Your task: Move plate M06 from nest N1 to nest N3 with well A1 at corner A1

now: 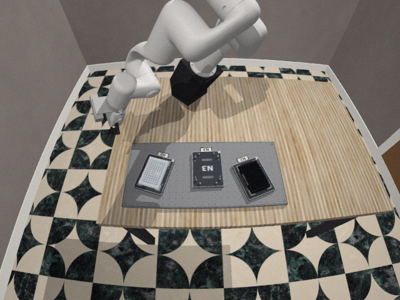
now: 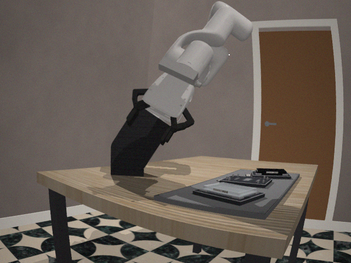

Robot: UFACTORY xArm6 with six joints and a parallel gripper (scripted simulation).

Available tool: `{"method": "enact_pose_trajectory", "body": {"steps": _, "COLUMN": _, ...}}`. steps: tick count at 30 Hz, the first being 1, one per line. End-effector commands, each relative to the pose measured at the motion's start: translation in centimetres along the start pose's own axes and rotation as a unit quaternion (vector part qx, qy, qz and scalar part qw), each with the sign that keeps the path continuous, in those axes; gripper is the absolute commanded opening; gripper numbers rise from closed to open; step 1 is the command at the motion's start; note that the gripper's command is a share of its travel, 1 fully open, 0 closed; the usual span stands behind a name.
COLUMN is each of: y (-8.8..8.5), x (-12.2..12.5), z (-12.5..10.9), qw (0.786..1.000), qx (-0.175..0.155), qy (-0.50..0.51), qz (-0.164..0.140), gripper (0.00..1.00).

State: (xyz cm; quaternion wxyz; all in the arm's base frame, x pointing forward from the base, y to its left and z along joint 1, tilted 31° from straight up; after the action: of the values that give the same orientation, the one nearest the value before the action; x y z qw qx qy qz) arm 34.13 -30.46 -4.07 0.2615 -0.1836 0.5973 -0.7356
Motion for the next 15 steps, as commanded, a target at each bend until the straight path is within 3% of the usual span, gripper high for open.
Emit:
{"method": "enact_pose_trajectory", "body": {"steps": 1, "y": -0.5, "x": -1.6, "z": -0.1, "qw": 0.998, "qx": -0.024, "qy": -0.047, "qz": 0.025, "gripper": 1.0}}
{"method": "enact_pose_trajectory", "body": {"steps": 9, "y": -1.1, "x": -3.3, "z": -0.4, "qw": 0.995, "qx": -0.039, "qy": -0.081, "qz": 0.044, "gripper": 1.0}}
{"method": "enact_pose_trajectory", "body": {"steps": 15, "y": -1.9, "x": -5.4, "z": -0.9, "qw": 0.985, "qx": -0.058, "qy": -0.139, "qz": 0.082, "gripper": 1.0}}
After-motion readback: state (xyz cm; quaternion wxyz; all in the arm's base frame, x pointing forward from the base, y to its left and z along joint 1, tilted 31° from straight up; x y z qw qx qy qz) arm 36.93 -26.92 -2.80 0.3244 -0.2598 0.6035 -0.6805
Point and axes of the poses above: the point where the finger pads meet when closed, its own y axis out along the fingers, its own x axis across the jaws, z = x × y, the point moved 4 cm from there along -y, back along the fingers, and after that the axes turned 5 degrees about -y, right-handed, at the moved point
